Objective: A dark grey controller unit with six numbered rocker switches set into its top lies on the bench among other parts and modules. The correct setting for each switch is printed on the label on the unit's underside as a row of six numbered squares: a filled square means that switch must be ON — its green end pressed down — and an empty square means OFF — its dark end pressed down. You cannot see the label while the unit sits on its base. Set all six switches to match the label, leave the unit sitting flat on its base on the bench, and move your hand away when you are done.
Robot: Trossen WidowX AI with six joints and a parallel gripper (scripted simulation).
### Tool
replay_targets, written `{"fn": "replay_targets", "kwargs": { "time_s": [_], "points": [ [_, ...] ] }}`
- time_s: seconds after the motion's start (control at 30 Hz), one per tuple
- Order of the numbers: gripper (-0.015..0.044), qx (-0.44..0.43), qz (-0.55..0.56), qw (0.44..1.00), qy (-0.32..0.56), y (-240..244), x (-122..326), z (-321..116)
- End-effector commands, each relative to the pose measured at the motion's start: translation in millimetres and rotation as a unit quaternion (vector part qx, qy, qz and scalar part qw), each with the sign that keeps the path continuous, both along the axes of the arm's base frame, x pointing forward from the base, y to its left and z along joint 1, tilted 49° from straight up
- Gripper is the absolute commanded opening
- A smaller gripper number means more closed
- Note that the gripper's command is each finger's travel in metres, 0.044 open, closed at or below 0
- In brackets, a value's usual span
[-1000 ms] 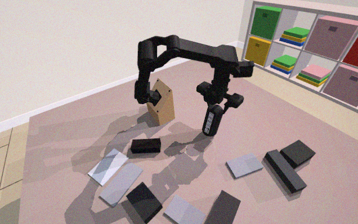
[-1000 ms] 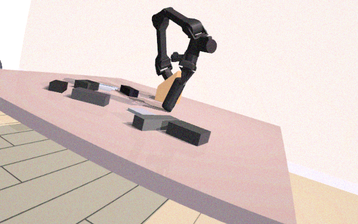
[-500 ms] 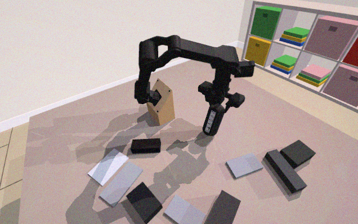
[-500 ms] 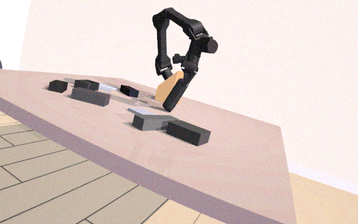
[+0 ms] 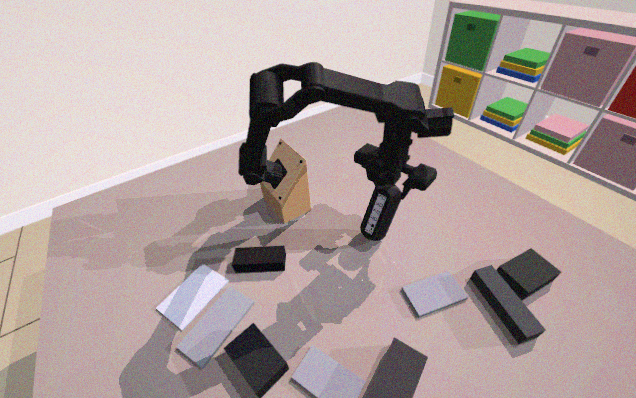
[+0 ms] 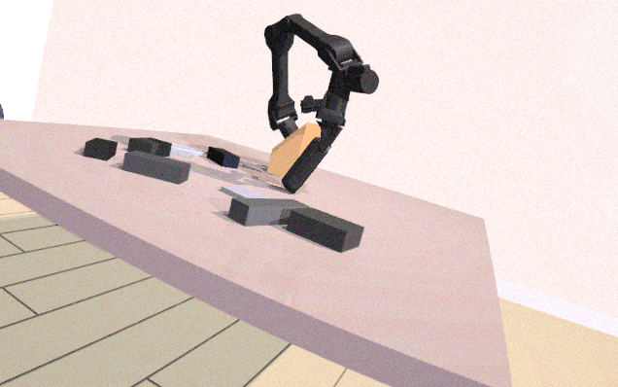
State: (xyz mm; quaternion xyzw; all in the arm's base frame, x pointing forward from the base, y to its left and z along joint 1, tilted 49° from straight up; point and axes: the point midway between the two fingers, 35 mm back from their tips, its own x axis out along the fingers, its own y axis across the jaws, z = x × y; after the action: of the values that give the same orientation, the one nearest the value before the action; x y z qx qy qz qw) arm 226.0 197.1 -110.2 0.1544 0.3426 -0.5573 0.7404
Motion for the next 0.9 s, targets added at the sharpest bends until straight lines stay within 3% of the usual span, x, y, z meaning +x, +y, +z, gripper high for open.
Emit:
{"fn": "replay_targets", "kwargs": {
  "time_s": [0.0,0.87],
  "points": [
    [0.0337,-0.004,-0.004,1.000,0.006,-3.2,-2.0,-6.3],
    [0.0337,-0.003,-0.004,1.000,0.006,0.6,-6.8,-26.0]
  ]
}}
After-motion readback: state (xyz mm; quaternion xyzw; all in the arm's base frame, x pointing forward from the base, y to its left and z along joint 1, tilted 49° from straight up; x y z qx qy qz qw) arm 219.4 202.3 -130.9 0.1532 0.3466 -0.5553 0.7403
